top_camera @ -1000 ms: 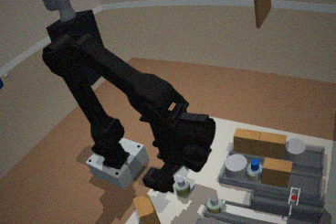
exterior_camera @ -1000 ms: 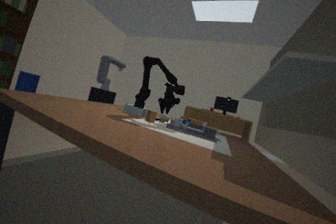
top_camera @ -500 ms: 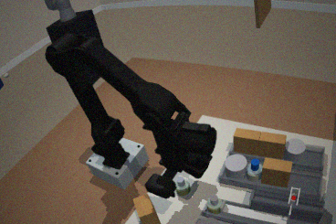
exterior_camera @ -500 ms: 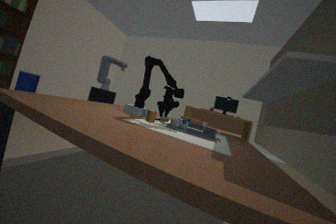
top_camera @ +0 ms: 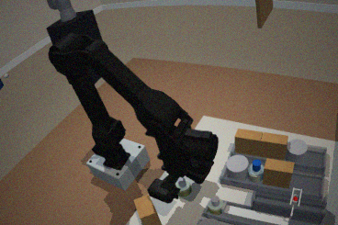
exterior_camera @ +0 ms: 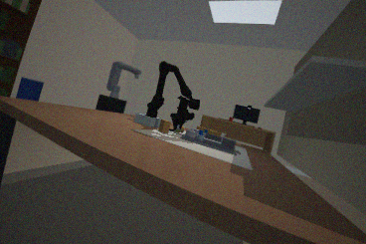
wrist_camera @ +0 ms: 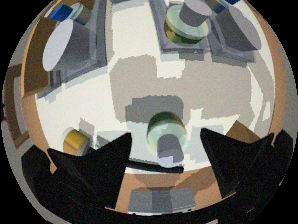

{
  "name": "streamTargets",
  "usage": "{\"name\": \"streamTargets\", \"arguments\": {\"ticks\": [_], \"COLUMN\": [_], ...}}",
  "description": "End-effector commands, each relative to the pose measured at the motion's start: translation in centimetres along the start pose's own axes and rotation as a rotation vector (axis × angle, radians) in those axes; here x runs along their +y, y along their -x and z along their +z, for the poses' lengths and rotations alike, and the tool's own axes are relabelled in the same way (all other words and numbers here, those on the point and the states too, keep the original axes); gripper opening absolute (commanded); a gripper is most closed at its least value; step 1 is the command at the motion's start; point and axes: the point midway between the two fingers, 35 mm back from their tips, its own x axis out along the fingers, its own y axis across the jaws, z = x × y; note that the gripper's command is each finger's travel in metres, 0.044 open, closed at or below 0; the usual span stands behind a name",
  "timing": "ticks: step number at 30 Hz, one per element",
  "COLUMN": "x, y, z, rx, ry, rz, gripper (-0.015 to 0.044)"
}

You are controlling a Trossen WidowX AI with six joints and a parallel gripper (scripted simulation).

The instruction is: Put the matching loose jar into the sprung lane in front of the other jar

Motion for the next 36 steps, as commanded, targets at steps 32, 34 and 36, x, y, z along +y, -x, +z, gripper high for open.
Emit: {"name": "streamTargets", "arguments": {"ticks": [32, 34, 36], "x": [-0.7, -0.7, -0.7], "y": [9.8, 10.2, 10.2], "z": [0.9, 0.8, 0.8], "rx": [0.002, 0.002, 0.002], "ry": [0.004, 0.004, 0.004], "rz": [0.004, 0.004, 0.004], "gripper": [0.0, 0.0, 0.0]}}
